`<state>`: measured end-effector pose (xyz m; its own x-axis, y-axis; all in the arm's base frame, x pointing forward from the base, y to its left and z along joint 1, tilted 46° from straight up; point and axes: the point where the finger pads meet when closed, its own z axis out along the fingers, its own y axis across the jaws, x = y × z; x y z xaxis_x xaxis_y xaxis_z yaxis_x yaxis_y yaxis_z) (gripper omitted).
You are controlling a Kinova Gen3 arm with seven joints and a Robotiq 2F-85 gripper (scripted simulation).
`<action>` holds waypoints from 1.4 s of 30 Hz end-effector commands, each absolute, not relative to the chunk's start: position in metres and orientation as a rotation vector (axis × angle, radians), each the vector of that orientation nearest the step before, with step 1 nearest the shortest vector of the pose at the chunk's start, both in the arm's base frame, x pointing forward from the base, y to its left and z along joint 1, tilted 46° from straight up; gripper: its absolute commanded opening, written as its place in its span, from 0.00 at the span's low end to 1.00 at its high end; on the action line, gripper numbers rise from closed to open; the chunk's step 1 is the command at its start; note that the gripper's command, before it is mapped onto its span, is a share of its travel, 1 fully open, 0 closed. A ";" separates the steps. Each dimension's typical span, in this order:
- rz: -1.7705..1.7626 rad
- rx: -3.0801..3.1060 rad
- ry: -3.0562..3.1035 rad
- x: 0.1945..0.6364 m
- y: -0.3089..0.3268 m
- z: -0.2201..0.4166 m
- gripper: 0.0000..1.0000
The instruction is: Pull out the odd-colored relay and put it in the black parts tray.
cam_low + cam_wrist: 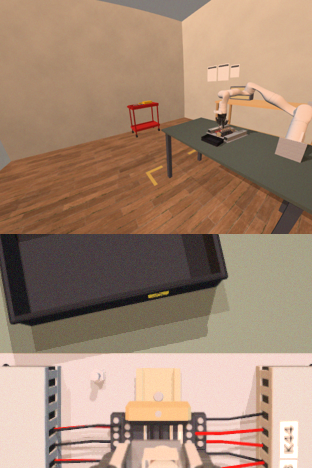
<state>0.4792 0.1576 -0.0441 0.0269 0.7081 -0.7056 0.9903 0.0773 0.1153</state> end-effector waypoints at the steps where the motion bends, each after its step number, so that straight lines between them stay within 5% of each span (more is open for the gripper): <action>1: -0.581 1.689 1.741 0.479 0.164 -0.039 0.00; 42: -0.581 1.689 1.741 0.475 0.186 -0.016 0.00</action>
<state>0.4750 0.1847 -0.0170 0.0269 0.7080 -0.7057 0.9903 0.0773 0.1153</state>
